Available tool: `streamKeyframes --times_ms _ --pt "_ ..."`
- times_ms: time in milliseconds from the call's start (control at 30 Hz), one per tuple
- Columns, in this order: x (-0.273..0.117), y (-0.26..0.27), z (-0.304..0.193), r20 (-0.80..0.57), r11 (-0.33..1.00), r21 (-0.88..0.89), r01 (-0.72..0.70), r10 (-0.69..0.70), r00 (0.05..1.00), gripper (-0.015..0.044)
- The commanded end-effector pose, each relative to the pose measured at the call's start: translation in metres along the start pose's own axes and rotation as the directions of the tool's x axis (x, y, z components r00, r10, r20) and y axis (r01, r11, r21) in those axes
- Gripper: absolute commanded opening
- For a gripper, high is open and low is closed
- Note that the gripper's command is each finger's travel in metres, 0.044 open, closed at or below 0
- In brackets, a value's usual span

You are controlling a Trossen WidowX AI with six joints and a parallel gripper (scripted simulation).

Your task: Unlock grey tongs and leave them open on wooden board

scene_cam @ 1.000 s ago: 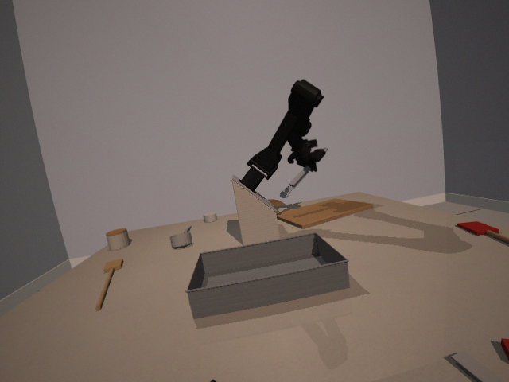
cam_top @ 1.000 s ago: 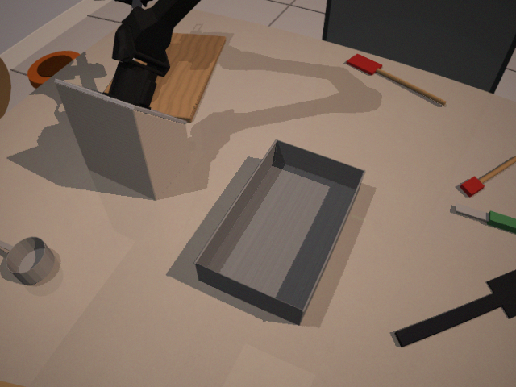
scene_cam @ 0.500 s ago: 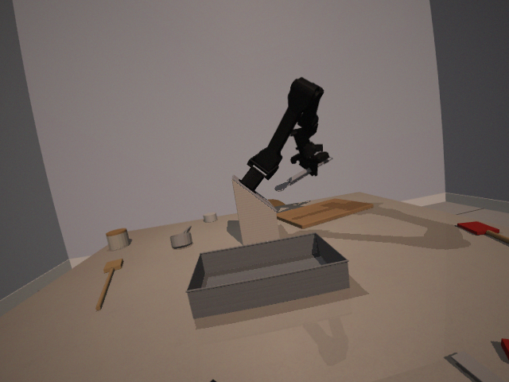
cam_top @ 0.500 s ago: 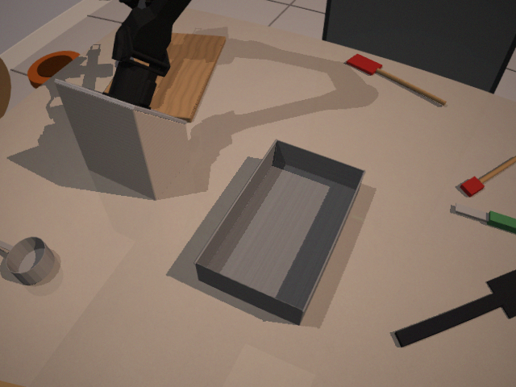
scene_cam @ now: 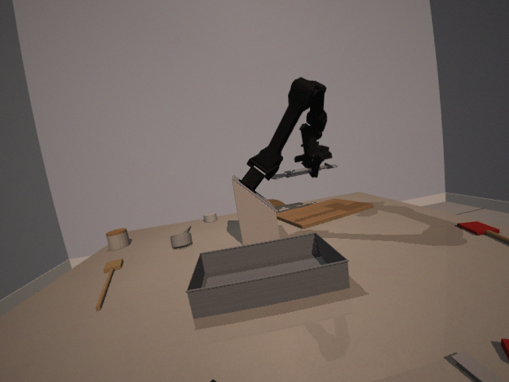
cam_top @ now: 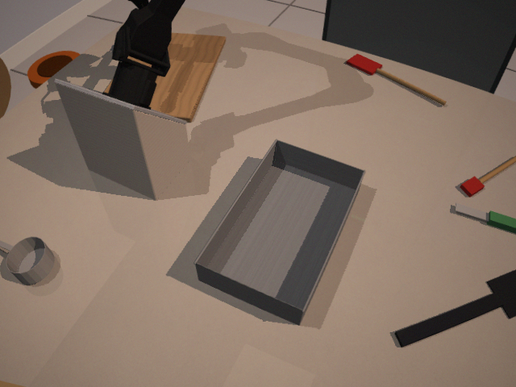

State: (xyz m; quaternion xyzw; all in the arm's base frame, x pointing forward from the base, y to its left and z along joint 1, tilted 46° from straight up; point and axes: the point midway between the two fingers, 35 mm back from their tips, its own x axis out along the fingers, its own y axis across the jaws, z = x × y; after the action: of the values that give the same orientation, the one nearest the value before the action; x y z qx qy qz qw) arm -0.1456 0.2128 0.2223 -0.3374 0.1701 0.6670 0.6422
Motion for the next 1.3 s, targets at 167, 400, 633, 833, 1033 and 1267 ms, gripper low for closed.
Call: streamKeyframes --times_ms 167,400,633,833,1033,1267 --pt "-0.001 -0.001 -0.002 -0.027 1.0 0.013 0.001 -0.001 1.0 -0.015" --pt "0.006 0.0 -0.001 -0.028 1.0 0.014 0.001 -0.001 1.0 -0.015" --pt "0.017 0.003 -0.001 -0.031 1.0 0.015 0.001 -0.001 1.0 -0.015" --pt "0.027 0.004 0.0 -0.032 1.0 0.015 0.001 -0.001 0.999 -0.015" --pt "0.036 0.005 0.0 -0.033 1.0 0.016 0.001 0.0 0.999 -0.015" --pt "0.048 0.006 0.0 -0.033 1.0 0.016 0.001 -0.001 0.999 -0.015"
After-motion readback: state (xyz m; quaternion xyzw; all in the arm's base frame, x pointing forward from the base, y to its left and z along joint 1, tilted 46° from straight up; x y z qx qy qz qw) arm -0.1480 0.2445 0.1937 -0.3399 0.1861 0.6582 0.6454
